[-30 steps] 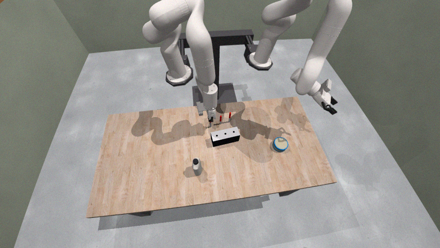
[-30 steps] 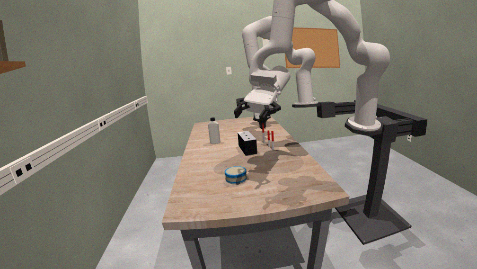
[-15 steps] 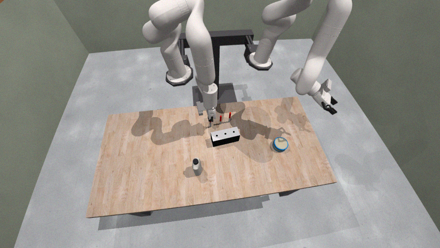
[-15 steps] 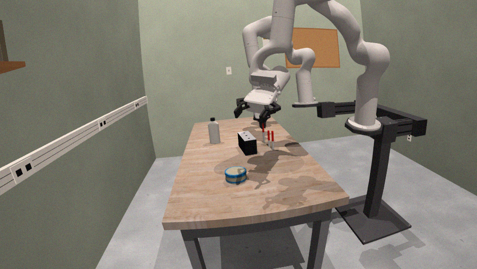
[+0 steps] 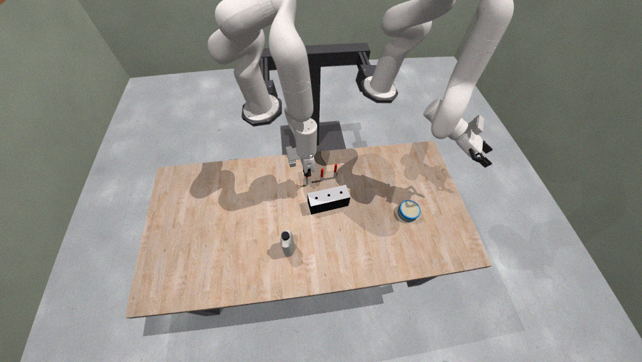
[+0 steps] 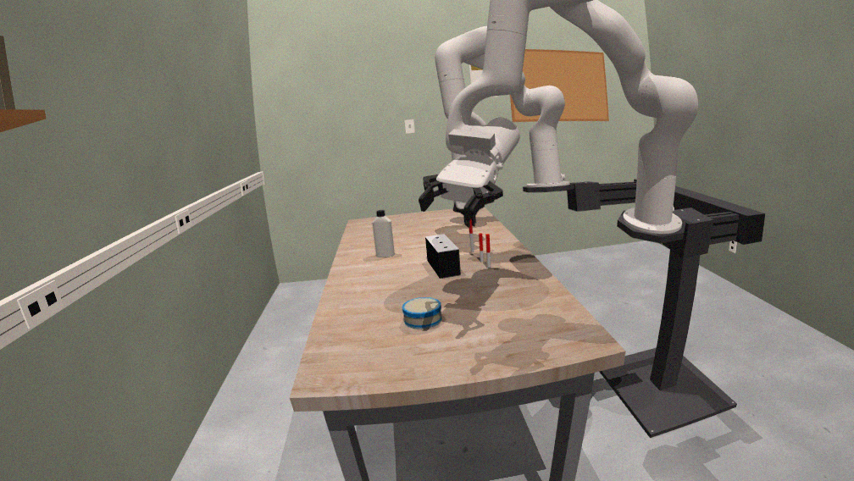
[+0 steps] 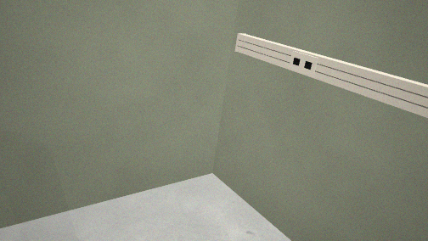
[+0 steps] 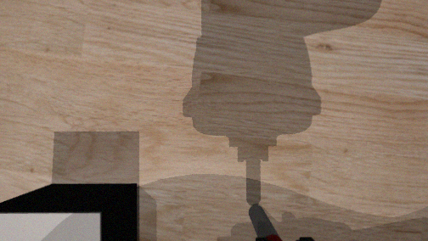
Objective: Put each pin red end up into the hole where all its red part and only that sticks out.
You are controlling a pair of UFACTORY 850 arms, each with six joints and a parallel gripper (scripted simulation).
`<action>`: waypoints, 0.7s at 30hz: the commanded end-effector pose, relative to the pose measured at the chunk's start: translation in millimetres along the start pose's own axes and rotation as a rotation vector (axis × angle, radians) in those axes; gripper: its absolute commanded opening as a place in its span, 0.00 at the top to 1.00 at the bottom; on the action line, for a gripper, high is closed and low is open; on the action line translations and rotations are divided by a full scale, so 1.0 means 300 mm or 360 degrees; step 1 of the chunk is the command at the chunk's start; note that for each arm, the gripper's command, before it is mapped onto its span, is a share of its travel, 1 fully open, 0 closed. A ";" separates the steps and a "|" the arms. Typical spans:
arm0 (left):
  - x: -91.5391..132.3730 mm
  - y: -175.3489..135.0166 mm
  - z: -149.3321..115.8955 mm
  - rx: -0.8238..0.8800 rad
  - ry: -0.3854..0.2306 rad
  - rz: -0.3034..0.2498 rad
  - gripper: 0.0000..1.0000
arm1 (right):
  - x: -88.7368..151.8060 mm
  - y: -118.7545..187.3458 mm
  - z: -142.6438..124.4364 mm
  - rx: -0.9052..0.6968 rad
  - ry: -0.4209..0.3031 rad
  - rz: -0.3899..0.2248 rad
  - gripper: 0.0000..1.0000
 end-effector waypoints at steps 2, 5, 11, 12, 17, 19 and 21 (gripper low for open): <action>0.000 0.001 0.004 0.0002 0.0003 0.0000 0.00 | 0.013 -0.002 -0.001 0.0000 -0.0003 0.0006 1.00; 0.000 0.001 0.004 0.0002 0.0003 0.0000 0.00 | 0.021 -0.001 0.000 0.0000 -0.0005 0.0009 1.00; 0.000 0.001 0.004 0.0002 0.0003 0.0000 0.00 | 0.038 0.000 0.000 0.0000 -0.0007 0.0015 1.00; 0.000 0.001 0.004 0.0002 0.0003 0.0000 0.00 | 0.040 0.000 0.001 -0.0001 -0.0008 0.0016 1.00; 0.000 0.001 0.004 0.0002 0.0003 0.0000 0.00 | 0.048 0.001 -0.001 -0.0002 -0.0010 0.0017 1.00; 0.000 0.001 0.004 0.0002 0.0003 0.0000 0.00 | 0.053 0.002 0.000 -0.0002 -0.0011 0.0019 1.00; 0.000 0.001 0.004 0.0002 0.0003 0.0000 0.00 | 0.059 0.002 0.000 -0.0003 -0.0012 0.0021 1.00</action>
Point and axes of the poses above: on each arm, the point where the finger pads meet when closed, its own x axis back along the fingers, its own y axis across the jaws, z = x × y, the point moved 6 cm from there along x, back along the fingers, and after that the axes turned 14 degrees about -x, right-handed, at the moved point
